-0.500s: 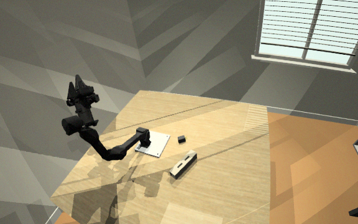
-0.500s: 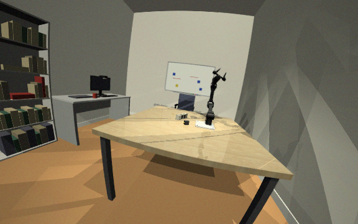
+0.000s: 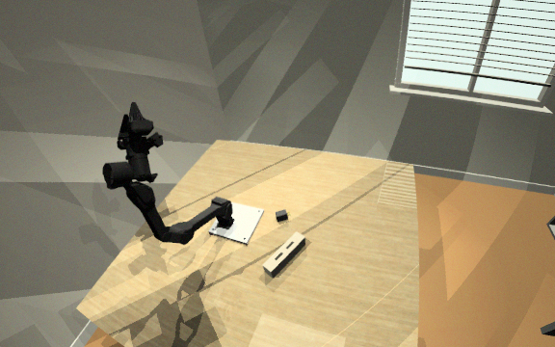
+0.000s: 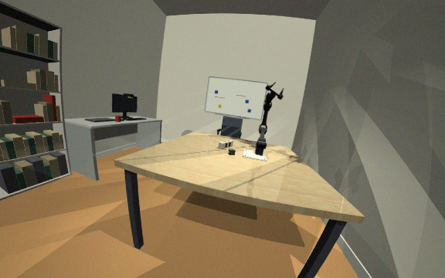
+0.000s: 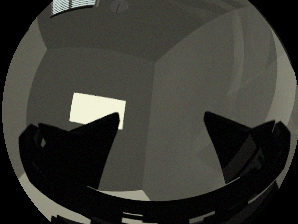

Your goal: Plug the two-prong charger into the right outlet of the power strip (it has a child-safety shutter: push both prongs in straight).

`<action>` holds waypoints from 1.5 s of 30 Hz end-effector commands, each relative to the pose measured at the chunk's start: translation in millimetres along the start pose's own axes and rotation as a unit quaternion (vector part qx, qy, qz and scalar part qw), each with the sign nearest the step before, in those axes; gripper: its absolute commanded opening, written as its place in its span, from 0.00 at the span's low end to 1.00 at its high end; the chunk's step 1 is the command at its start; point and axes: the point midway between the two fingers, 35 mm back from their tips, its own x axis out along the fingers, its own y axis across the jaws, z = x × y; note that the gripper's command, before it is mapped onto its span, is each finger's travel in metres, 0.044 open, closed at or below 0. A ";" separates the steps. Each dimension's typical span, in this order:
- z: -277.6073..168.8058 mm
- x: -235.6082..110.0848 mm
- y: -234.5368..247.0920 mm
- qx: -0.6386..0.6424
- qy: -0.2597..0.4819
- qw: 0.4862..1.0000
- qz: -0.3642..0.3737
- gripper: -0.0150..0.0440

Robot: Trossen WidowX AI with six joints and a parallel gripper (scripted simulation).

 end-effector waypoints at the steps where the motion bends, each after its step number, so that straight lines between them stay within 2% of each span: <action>1: 30.7 19.9 -0.4 -0.040 -0.044 0.998 0.005 1.00; 17: 143.5 64.8 6.8 -0.213 -0.217 0.953 -0.004 1.00; 23: 169.0 69.9 9.3 -0.245 -0.252 0.936 -0.012 1.00; 34: 258.8 73.3 16.5 -0.340 -0.368 0.862 -0.075 1.00; 45: 345.4 53.3 28.0 -0.406 -0.471 0.767 -0.160 1.00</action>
